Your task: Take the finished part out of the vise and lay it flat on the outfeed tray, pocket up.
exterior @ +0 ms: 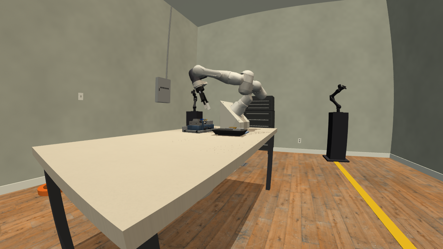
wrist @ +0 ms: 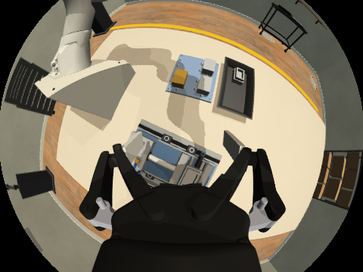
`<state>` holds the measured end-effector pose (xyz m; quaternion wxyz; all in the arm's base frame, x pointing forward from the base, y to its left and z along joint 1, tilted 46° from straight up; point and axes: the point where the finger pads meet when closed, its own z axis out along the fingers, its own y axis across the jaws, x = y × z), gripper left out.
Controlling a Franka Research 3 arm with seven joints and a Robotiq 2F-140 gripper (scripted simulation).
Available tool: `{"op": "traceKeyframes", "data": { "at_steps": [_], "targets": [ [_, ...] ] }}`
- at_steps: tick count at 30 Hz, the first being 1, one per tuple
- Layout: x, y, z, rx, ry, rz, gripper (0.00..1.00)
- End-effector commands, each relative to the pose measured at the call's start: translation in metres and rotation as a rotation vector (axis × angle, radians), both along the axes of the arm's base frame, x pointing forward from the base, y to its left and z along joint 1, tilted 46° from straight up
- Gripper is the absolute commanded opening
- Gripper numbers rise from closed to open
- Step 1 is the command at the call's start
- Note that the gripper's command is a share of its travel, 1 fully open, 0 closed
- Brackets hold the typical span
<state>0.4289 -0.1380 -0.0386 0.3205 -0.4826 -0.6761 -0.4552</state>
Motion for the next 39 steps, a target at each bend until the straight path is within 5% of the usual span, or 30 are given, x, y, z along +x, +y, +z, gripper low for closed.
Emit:
{"op": "traceKeyframes", "data": {
  "at_steps": [1,25,39],
  "targets": [
    [0.007,-0.008,-0.010,-0.051,0.107,-0.063,1.00],
    [0.045,-0.068,-0.054,-0.351,0.333,-0.352,1.00],
    [0.046,-0.069,-0.054,-0.354,0.336,-0.356,1.00]
  ]
}}
